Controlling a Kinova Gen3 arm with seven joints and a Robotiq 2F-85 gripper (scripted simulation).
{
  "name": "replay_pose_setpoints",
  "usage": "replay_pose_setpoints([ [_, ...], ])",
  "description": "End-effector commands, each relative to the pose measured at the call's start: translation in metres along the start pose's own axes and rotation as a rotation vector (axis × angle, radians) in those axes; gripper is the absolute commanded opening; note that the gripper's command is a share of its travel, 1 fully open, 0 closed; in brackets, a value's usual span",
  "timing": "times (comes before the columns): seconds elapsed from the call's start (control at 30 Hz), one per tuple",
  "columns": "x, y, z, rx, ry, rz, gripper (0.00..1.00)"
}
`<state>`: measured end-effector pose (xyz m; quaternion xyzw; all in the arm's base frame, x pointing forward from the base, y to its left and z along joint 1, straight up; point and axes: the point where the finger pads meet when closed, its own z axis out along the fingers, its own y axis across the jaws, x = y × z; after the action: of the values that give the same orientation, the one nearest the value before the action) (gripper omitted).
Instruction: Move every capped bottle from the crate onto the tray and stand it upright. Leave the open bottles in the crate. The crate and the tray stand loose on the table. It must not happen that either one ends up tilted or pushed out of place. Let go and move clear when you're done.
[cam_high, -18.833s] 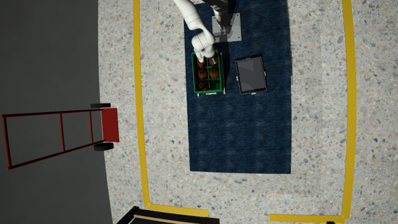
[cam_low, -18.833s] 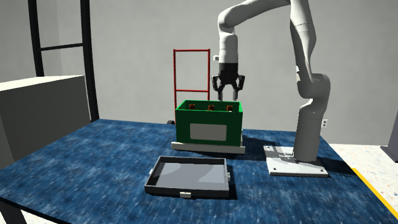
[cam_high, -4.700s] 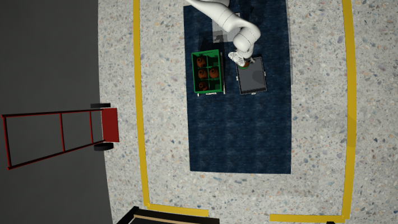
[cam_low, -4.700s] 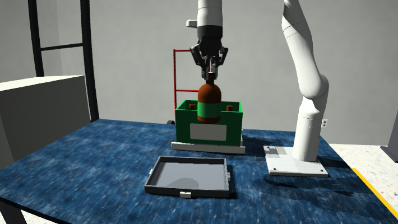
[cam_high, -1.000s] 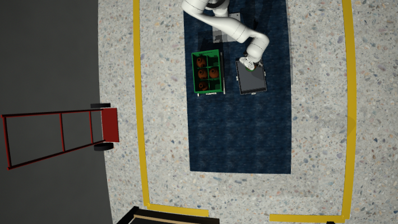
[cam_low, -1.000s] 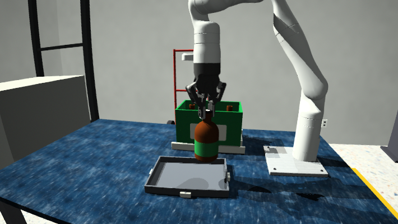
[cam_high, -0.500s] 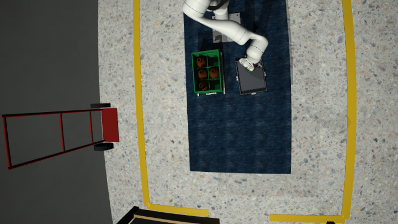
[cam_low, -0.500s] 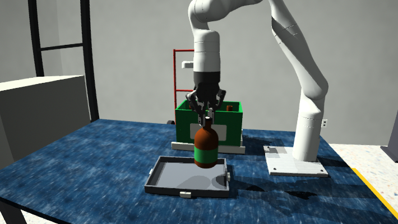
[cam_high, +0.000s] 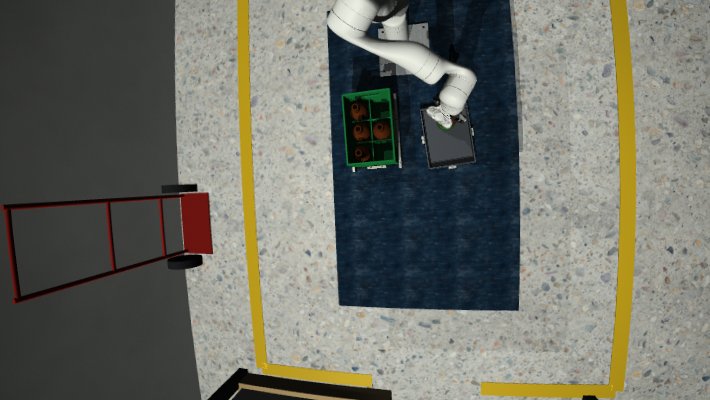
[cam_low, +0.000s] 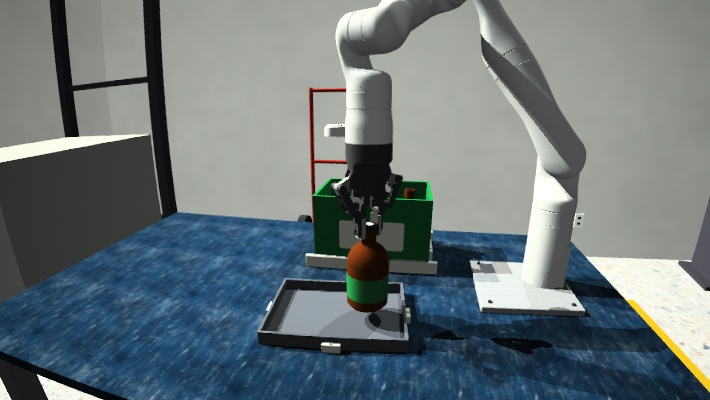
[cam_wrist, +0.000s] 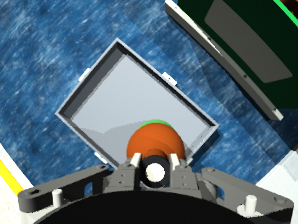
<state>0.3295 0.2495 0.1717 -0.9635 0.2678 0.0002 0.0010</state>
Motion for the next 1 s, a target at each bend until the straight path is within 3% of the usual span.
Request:
replay_pose_setpoints([
  [0.0,0.0002,-0.0006,0.0001,0.002,0.002,0.000,0.00],
  [0.97,0.0007,-0.0007,0.0085,0.000,0.004,-0.001,0.00],
])
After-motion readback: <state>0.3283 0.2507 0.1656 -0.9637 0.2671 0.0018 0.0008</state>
